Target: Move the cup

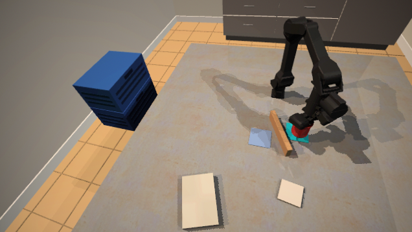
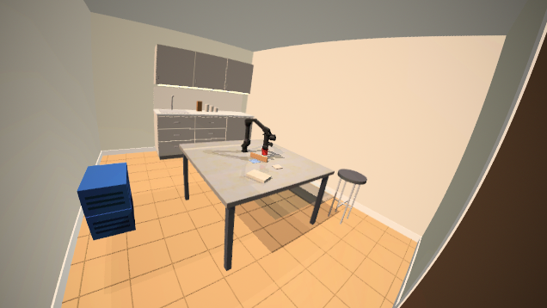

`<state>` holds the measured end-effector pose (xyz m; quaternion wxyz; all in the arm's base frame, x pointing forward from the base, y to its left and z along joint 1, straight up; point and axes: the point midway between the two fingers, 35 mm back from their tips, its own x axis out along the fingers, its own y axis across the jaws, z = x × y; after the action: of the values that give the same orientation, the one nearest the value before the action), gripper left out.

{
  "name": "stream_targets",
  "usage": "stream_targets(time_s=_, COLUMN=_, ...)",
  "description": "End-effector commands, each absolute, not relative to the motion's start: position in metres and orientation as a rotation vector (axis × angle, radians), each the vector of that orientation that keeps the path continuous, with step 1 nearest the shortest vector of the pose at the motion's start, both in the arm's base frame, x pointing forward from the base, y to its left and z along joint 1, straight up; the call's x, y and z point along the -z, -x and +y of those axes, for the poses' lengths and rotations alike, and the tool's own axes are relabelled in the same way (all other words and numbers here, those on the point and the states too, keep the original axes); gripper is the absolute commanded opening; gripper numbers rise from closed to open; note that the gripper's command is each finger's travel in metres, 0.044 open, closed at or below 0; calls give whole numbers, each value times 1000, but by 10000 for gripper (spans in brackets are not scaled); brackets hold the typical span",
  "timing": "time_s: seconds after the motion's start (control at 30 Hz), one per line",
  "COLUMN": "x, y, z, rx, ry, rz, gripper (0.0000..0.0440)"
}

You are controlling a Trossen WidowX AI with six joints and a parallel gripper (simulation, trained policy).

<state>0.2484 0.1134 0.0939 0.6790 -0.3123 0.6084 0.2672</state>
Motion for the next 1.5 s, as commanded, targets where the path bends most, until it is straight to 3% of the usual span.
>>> stream_targets(time_s=0.0, x=-86, y=-242, z=113, rx=-592, ry=701, rz=1362, gripper=0)
stream_targets(time_s=0.4, x=-62, y=-224, z=112, rx=-577, ry=700, rz=1379, gripper=15)
stream_targets(time_s=0.63, x=-58, y=-225, z=111, rx=-568, ry=681, rz=1354, gripper=59)
stream_targets(time_s=0.77, x=-65, y=-230, z=114, rx=-573, ry=655, rz=1309, gripper=128)
stream_targets(time_s=1.47, x=-95, y=-221, z=116, rx=-618, ry=576, rz=1173, gripper=219)
